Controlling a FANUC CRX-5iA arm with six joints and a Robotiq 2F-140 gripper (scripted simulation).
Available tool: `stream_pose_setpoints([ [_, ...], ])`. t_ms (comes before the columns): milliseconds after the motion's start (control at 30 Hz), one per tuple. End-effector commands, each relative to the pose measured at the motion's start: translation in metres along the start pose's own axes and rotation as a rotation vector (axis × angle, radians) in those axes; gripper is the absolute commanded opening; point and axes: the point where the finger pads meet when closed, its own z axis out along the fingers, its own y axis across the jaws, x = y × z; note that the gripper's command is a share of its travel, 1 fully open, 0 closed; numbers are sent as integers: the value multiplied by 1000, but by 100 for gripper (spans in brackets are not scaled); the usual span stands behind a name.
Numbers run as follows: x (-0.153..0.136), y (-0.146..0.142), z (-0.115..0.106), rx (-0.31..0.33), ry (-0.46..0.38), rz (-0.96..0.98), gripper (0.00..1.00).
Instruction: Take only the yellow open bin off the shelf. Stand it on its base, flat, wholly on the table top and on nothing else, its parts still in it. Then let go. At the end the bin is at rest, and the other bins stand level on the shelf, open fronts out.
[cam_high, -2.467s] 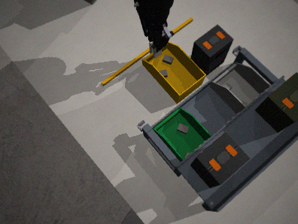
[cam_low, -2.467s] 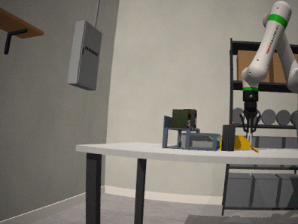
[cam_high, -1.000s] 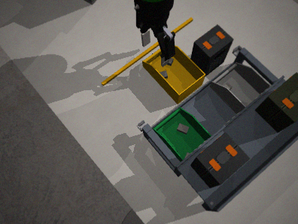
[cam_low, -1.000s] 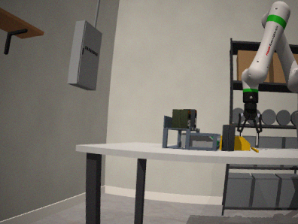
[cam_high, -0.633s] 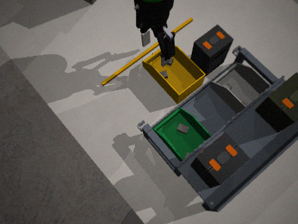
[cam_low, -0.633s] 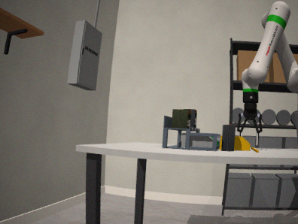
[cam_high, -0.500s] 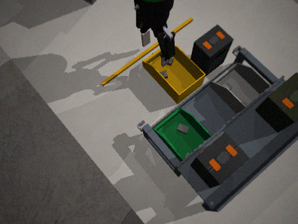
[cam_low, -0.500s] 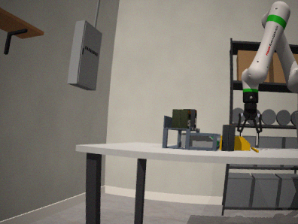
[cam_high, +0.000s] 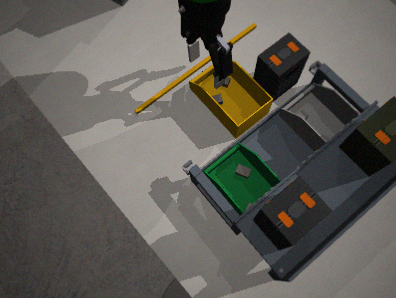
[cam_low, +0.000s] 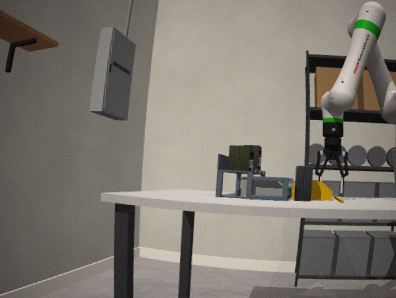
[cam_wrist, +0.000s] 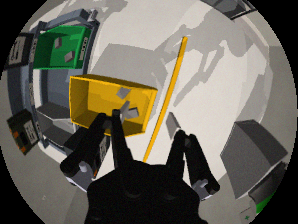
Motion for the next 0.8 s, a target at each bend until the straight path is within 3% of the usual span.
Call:
stream_pose_setpoints([
  [0, 0, 0, 0, 0, 0, 0, 57],
  [700, 0, 0, 0, 0, 0, 0, 57],
  [767, 0, 0, -16, 0, 0, 0, 57],
])
